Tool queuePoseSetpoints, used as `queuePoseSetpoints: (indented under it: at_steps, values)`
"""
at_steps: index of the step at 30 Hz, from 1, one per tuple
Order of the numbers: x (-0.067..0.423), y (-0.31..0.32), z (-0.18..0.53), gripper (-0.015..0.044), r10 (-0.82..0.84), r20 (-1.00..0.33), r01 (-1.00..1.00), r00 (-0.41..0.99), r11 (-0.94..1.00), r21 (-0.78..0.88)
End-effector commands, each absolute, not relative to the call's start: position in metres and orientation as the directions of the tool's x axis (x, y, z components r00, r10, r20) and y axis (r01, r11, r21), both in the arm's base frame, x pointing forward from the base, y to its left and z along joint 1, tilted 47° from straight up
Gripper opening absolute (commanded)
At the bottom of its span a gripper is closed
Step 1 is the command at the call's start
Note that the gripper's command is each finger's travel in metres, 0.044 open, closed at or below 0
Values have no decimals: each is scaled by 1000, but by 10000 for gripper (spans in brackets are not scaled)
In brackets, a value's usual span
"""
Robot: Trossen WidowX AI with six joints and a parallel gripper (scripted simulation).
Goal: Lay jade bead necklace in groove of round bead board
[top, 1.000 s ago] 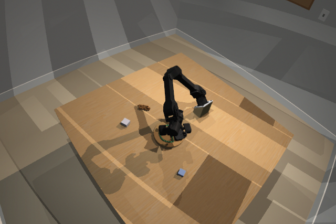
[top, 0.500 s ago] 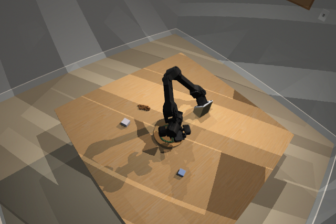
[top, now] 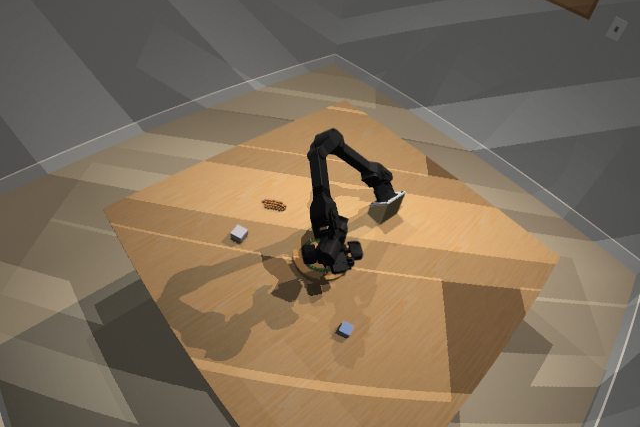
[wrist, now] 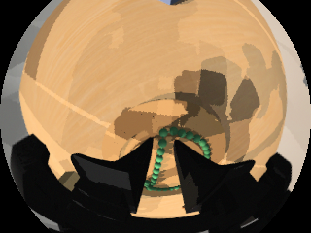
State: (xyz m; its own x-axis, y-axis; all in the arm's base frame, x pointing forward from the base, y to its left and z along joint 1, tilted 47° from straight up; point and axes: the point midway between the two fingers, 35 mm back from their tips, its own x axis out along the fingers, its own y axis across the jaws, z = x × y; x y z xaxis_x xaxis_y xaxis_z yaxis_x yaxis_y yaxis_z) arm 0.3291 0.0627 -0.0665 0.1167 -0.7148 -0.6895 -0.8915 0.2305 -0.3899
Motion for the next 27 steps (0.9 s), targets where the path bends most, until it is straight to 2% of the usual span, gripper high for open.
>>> queuePoseSetpoints:
  at_steps: [1,5,27]
  values:
    - [329,63,-67,94,-715,-690,-892,117,231,-390]
    - [329,63,-67,0,-715,-690,-892,117,231,-390]
    - [329,63,-67,0,-715,-690,-892,117,231,-390]
